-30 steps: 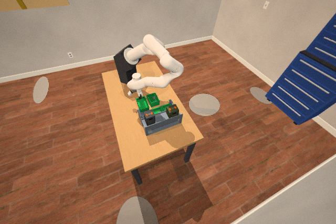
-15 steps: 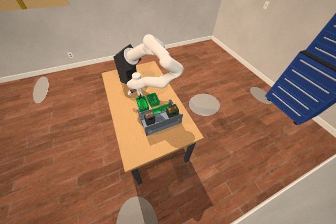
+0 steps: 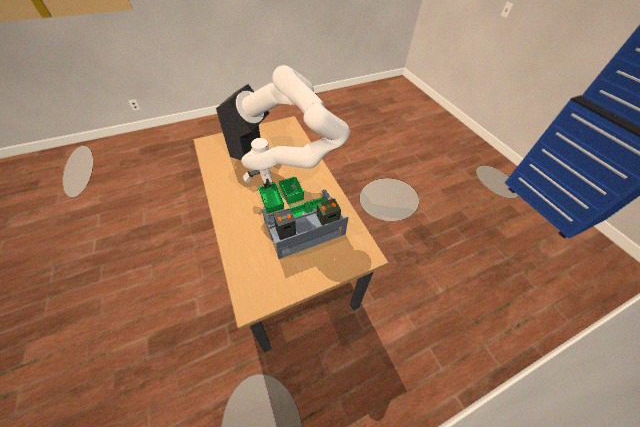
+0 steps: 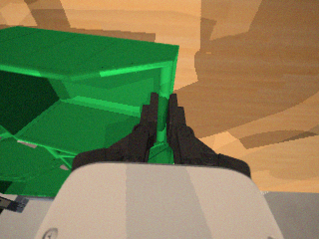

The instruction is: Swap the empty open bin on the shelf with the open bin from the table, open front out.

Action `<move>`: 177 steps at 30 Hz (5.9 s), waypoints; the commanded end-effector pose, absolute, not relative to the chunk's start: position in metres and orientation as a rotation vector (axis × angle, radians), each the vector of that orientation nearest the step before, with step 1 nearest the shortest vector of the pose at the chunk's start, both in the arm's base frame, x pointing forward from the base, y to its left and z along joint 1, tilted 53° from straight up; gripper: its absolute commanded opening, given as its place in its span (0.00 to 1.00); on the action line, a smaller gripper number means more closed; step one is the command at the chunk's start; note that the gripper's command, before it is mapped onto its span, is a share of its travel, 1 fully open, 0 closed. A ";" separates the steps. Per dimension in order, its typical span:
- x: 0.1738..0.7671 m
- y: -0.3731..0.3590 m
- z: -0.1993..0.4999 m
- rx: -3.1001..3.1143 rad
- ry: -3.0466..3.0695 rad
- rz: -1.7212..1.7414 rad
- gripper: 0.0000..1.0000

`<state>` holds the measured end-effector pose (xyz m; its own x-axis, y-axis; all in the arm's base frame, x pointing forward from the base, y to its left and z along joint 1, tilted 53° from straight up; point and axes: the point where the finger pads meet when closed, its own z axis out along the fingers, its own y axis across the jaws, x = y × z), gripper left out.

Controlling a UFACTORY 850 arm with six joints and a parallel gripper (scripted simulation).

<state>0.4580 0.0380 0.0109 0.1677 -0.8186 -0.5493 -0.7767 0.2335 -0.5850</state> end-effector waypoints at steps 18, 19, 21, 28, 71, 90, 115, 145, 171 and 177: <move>0.459 0.037 0.012 -1.530 1.596 -0.058 0.00; 0.459 0.037 0.012 -1.530 1.596 -0.058 0.00; 0.459 0.037 0.012 -1.530 1.596 -0.058 0.00; 0.459 0.037 0.012 -1.530 1.596 -0.058 0.00; 0.473 0.049 -0.001 -1.530 1.596 -0.058 0.00; 0.479 0.054 -0.007 -1.530 1.596 -0.058 0.00; 0.479 0.054 -0.007 -1.530 1.596 -0.058 0.95; 0.479 0.054 -0.007 -1.530 1.596 -0.058 0.95; 0.466 0.043 0.005 -1.530 1.596 -0.058 0.95; 0.459 0.037 0.012 -1.530 1.596 -0.058 0.95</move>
